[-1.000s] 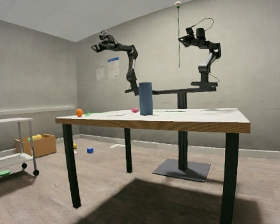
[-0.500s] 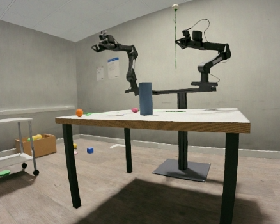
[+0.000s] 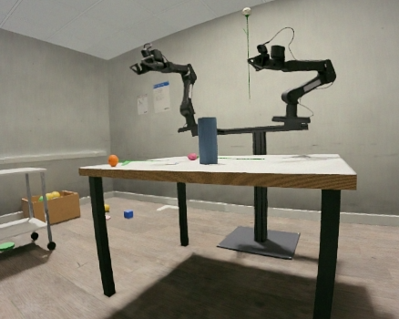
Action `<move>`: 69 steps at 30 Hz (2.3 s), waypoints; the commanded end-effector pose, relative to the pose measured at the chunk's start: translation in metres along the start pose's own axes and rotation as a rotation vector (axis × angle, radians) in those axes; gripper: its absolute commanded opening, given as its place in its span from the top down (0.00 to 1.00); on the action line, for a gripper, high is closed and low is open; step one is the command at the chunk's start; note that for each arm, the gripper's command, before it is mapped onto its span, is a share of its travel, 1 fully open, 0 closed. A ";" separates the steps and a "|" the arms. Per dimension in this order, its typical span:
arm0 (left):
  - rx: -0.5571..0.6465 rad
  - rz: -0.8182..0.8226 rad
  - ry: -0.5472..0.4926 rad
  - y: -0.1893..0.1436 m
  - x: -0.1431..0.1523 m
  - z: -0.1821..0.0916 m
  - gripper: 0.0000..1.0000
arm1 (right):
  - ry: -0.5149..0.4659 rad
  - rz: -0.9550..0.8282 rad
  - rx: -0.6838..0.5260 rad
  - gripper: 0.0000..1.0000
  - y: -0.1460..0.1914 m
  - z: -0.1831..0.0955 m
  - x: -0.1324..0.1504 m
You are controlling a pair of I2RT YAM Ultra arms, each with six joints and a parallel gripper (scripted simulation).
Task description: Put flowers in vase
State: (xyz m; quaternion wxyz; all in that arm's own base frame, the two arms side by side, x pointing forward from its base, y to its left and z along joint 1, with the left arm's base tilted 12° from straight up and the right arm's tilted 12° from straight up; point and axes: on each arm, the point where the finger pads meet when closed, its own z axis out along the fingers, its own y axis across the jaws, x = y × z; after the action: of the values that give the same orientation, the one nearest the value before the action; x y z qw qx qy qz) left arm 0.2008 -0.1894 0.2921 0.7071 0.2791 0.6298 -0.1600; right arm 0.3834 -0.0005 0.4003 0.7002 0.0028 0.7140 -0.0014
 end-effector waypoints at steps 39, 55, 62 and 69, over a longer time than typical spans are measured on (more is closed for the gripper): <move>-0.063 0.005 -0.016 0.000 -0.006 0.001 1.00 | -0.037 -0.006 -0.016 0.30 0.003 -0.008 -0.023; -0.063 0.005 -0.016 0.000 -0.006 0.001 1.00 | -0.015 -0.006 -0.016 0.30 0.003 -0.098 -0.141; -0.063 0.005 -0.016 0.000 -0.006 0.001 1.00 | -0.002 -0.006 -0.016 0.30 0.003 -0.180 -0.178; -0.063 0.005 -0.016 0.000 -0.006 0.001 1.00 | -0.010 -0.006 -0.016 0.30 0.002 -0.223 -0.186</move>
State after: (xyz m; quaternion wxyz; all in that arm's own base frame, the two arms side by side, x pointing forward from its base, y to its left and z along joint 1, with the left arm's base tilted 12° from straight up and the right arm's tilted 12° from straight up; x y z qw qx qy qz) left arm 0.2017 -0.1865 0.2956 0.7189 0.2526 0.6326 -0.1383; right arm 0.1764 0.0006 0.6084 0.7422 0.0013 0.6702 0.0000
